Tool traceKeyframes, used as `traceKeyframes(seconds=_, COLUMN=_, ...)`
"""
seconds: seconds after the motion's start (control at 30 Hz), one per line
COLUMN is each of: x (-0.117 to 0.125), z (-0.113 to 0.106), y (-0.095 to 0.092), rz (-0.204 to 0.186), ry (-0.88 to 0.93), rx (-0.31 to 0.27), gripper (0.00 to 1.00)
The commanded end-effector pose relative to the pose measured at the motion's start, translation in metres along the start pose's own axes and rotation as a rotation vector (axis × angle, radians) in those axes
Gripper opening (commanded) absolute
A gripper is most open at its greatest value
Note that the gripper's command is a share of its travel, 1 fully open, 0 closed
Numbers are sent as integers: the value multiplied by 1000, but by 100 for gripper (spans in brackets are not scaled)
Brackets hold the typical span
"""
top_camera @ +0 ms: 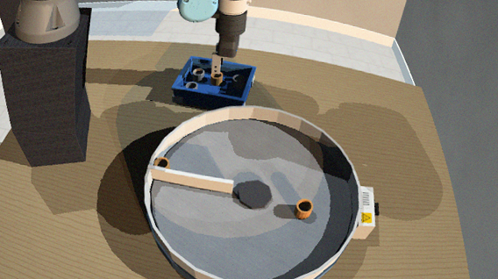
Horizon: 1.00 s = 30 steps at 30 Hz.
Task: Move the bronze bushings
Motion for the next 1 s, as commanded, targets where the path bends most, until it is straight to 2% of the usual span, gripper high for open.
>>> traceKeyframes(seconds=0.0, x=0, z=0, y=0, rz=-1, ry=0, rx=-1, gripper=76)
traceKeyframes(seconds=0.63, x=0, z=0, y=0, rz=-1, ry=0, rx=-1, gripper=76)
traceKeyframes(seconds=0.97, x=0, z=0, y=11, rz=-1, ry=0, rx=-1, gripper=76)
Point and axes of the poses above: the point where the finger pads meet when closed, its own y axis out along the fingers, its own x axis across the jaws, z = x × y, the point moved 1 cm from there along -y, back along the fingers, and after that the axes turned 14 degrees about y, right-handed, at the moved point
